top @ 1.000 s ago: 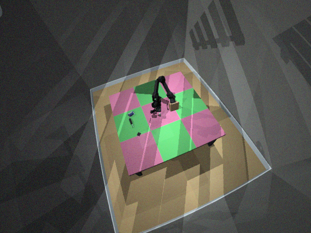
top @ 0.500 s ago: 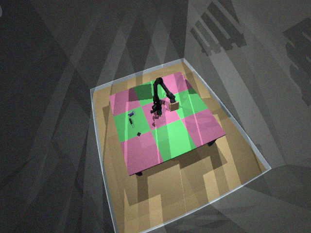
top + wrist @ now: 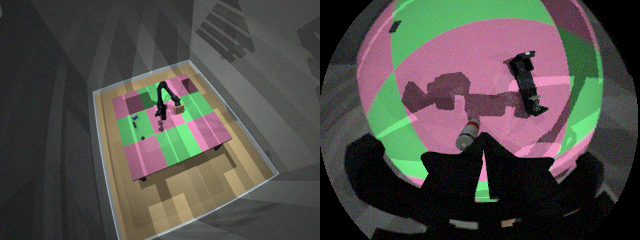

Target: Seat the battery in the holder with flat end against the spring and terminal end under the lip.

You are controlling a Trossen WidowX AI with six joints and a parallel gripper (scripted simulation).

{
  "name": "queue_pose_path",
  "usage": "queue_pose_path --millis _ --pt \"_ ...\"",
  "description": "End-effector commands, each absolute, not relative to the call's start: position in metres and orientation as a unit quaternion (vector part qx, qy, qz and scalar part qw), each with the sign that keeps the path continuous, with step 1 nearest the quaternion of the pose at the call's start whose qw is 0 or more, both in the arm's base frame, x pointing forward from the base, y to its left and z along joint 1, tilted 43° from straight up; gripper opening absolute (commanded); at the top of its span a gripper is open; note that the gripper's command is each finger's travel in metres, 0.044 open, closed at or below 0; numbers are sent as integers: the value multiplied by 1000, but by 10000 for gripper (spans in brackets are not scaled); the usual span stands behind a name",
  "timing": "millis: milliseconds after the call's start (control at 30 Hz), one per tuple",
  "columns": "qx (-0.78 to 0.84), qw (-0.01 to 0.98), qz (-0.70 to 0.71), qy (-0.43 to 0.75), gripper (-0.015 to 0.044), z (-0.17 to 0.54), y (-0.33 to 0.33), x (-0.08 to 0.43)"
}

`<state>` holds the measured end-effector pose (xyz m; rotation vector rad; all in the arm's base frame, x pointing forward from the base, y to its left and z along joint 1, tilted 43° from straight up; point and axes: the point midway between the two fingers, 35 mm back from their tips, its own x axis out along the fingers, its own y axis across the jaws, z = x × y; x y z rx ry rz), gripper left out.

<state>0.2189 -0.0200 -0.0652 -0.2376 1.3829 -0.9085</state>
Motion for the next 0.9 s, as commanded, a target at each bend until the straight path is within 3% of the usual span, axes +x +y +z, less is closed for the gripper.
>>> queue_pose_path --millis 0,867 --pt "-102 670 -404 614 0 -70 -15 222" --pt "-104 671 -403 614 0 -90 7 234"
